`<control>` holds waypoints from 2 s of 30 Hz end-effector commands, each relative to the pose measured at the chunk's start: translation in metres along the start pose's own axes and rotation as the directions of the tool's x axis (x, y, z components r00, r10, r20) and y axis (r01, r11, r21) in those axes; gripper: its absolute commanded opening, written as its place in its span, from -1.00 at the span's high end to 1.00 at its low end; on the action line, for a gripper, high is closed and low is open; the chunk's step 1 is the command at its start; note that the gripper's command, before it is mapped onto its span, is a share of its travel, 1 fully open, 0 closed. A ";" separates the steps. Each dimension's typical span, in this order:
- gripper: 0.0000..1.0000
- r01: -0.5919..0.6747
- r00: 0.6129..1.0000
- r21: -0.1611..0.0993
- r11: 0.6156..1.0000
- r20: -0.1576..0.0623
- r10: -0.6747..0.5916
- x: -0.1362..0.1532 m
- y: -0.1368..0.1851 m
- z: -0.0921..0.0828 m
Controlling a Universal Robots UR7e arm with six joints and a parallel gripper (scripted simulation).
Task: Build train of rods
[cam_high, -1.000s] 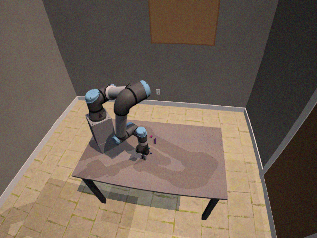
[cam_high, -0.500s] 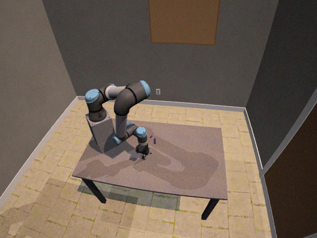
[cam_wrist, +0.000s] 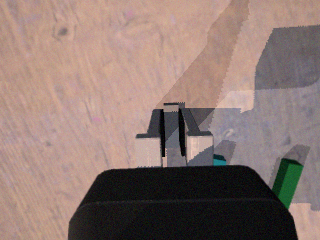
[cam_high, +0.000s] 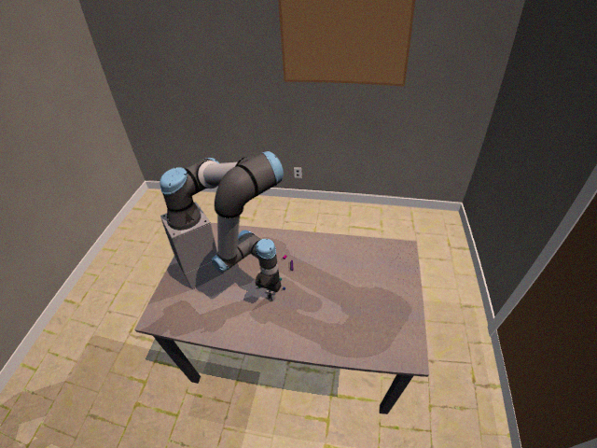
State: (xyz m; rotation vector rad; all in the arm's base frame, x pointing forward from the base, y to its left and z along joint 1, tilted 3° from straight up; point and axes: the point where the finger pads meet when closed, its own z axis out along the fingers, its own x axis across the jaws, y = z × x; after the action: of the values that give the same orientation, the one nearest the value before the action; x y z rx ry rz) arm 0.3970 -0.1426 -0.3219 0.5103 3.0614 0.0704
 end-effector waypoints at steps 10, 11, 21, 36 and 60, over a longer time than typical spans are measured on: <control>0.52 0.000 1.000 0.000 1.000 0.001 0.000 -0.001 0.000 -0.001; 0.52 0.000 1.000 0.000 1.000 0.001 0.000 -0.001 0.000 -0.001; 0.52 0.000 1.000 0.000 1.000 0.001 0.000 -0.001 0.000 -0.019; 0.52 0.000 1.000 0.000 1.000 0.001 0.000 0.000 0.000 -0.077; 0.52 0.001 1.000 0.000 1.000 0.001 -0.001 0.000 0.000 -0.100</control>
State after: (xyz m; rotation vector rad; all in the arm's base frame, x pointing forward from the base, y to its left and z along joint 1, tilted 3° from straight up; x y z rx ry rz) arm 0.3926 -0.1465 -0.2222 0.5103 3.0613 0.0703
